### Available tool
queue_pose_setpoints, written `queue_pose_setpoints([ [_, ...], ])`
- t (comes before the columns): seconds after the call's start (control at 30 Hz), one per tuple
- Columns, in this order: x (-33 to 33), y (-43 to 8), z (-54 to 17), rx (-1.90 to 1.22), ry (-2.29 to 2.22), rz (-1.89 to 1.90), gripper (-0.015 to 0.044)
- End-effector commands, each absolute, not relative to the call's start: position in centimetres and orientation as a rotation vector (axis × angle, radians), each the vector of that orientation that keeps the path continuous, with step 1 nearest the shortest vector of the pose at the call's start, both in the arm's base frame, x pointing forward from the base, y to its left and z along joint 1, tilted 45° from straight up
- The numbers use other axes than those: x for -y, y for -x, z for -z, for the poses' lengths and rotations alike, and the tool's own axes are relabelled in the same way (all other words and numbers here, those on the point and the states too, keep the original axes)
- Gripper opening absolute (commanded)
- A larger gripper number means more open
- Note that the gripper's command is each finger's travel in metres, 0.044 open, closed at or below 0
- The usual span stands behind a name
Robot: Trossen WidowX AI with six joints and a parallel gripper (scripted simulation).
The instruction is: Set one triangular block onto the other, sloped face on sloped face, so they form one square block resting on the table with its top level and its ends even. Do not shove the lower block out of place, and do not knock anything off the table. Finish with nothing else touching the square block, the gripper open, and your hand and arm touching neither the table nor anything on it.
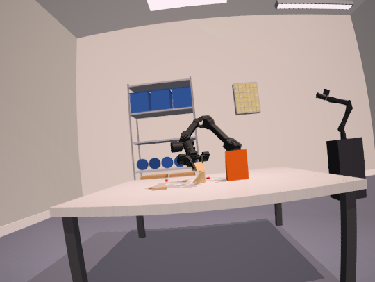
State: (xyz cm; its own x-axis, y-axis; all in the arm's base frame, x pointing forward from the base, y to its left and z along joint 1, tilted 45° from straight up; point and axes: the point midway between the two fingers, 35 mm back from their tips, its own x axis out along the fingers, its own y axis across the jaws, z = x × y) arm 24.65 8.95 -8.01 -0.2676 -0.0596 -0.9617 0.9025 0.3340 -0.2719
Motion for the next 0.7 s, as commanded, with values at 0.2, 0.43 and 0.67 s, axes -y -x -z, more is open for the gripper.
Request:
queue_pose_setpoints([
  [0.2, -10.2, -24.77, 6.79, -1.54, -0.809, 1.13, 0.0],
  [0.43, -9.92, -24.61, 6.99, -1.547, -0.779, 1.118, 0.0],
  [0.67, -9.96, -24.47, 7.15, -1.624, -0.59, 0.94, 0.0],
])
